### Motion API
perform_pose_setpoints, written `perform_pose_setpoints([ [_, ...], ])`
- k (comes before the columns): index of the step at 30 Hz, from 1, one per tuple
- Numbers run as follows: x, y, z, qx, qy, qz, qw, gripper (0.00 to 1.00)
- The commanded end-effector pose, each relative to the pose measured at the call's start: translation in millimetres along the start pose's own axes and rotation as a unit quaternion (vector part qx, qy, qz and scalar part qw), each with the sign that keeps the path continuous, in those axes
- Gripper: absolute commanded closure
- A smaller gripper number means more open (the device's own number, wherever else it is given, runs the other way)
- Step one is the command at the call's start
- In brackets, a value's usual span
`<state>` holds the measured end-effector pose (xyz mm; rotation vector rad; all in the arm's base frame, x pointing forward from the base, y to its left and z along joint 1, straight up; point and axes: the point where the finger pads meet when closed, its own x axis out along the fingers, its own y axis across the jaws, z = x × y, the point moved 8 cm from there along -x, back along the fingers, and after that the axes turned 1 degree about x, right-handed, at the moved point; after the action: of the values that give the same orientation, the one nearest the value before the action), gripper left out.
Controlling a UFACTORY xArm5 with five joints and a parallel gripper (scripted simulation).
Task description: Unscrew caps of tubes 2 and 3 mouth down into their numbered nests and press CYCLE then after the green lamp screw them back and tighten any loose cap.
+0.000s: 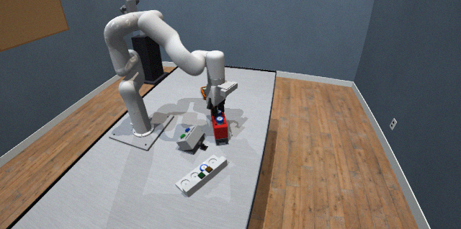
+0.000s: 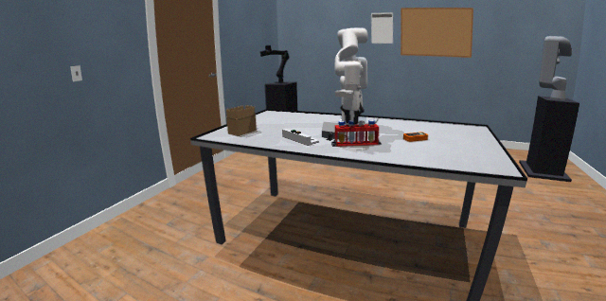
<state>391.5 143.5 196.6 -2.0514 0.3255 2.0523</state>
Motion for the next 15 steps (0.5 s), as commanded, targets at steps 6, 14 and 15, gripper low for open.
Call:
perform_pose_setpoints([
  [6, -1.6, -0.6, -0.9, 0.042, 0.002, -0.001, 0.999, 0.54],
  [14, -1.6, -0.6, -0.9, 0.266, 0.001, -0.002, 0.964, 0.54],
  [15, -1.6, -0.6, -0.9, 0.290, 0.001, -0.002, 0.957, 0.54],
])
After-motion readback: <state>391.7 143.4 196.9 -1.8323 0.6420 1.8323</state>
